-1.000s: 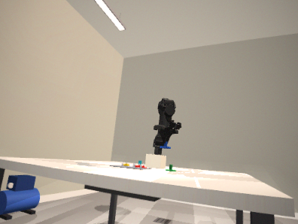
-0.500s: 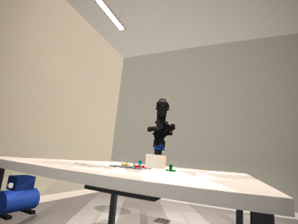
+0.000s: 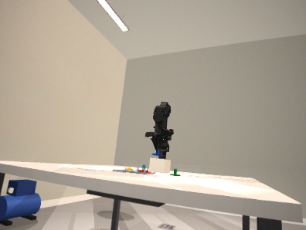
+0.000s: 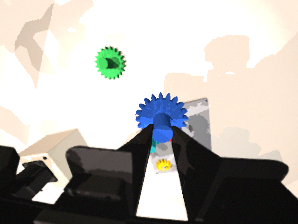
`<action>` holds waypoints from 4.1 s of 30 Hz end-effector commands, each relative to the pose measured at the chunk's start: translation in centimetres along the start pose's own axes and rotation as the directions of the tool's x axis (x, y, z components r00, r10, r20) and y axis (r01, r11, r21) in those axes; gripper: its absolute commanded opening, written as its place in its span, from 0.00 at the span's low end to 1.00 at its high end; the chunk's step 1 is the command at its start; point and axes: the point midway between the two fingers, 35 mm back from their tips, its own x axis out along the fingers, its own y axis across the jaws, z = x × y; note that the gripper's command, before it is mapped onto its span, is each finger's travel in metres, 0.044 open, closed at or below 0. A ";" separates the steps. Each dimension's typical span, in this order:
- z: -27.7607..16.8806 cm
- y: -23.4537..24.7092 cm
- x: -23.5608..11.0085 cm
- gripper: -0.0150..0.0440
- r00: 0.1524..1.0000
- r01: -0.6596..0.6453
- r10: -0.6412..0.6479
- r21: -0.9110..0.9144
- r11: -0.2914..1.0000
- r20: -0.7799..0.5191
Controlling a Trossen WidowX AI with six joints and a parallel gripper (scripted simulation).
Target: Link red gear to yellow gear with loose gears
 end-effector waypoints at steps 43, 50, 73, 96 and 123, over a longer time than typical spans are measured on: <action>-11.0 -1.1 3.5 0.25 1.000 0.012 -0.012 -0.003 1.000 -0.004; -12.6 -0.8 4.0 0.25 1.000 0.011 -0.011 -0.003 1.000 -0.006; -16.5 0.3 5.5 0.25 1.000 0.009 -0.009 -0.003 1.000 -0.009; -16.5 0.3 5.5 0.25 1.000 0.008 -0.009 -0.146 0.989 -0.009; -16.5 0.3 8.9 0.25 1.000 0.006 -0.009 -0.315 0.949 -0.008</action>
